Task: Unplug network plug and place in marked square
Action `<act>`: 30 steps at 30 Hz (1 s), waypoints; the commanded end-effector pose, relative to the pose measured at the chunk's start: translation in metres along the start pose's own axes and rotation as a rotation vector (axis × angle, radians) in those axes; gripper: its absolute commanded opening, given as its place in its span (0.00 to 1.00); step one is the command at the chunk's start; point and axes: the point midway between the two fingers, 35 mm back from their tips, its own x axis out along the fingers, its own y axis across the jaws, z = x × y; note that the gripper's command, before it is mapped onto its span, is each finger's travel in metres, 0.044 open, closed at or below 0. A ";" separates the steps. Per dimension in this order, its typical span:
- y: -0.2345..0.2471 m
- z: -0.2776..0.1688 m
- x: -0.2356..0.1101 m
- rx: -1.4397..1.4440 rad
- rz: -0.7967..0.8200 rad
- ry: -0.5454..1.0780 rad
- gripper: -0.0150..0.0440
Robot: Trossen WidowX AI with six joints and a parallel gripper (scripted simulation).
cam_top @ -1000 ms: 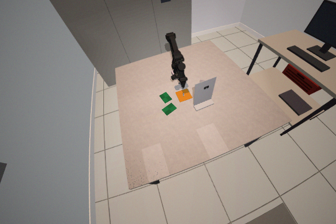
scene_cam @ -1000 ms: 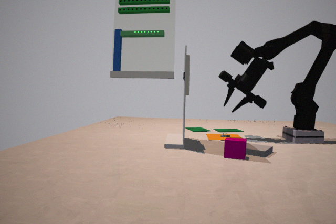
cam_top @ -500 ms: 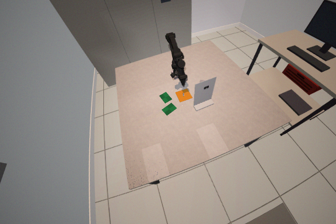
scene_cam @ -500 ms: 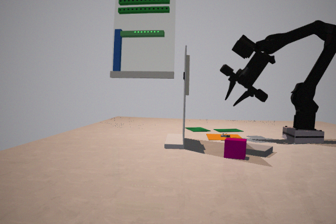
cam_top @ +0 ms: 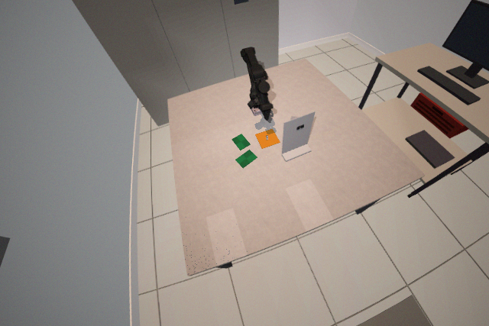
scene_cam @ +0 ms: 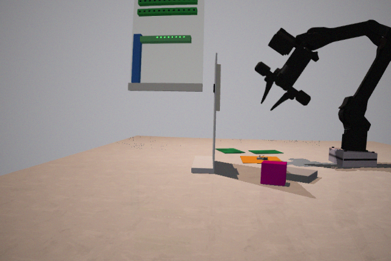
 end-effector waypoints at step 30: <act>0.034 0.001 -0.059 0.009 0.009 -0.005 0.92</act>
